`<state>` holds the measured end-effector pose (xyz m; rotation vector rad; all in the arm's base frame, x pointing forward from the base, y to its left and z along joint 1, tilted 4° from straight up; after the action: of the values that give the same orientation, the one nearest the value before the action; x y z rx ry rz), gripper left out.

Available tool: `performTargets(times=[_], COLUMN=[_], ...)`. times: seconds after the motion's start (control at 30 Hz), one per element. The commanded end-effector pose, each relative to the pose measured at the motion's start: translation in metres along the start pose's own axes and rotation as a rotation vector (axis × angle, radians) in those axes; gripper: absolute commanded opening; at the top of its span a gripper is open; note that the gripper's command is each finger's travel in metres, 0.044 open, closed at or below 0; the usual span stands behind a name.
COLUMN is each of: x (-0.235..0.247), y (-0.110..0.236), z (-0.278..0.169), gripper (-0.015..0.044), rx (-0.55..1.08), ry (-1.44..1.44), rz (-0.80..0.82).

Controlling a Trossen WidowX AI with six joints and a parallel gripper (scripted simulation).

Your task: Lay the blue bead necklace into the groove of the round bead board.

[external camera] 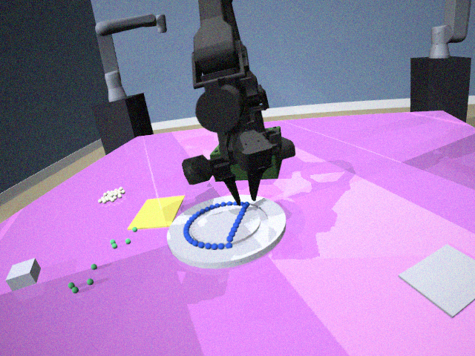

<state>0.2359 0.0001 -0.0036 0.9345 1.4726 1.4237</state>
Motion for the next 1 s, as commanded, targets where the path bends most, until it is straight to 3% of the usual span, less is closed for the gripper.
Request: performTargets(times=[0.0,0.17,0.33,0.97], x=[0.0007,0.0007,0.0004,0.0004], y=[-0.006,-0.006,-0.0036,-0.0036], z=[-0.0031,-0.0031,-0.0015,-0.0015], gripper=[0.012,0.012,0.0,0.0], rx=[0.012,0.012,0.005,0.005], ry=[0.006,0.006,0.001,0.001], rz=[0.002,0.002,0.002,0.002])
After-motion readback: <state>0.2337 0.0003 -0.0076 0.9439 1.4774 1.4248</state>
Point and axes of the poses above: the point midway between the two fingers, 35 mm back from their tips, its own y axis back along the fingers, its own x axis across the jaws, z = x × y, the point moved 1 cm from there along y, back along the fingers, and after that the axes turned 8 degrees about -y, right-handed, at the moved point
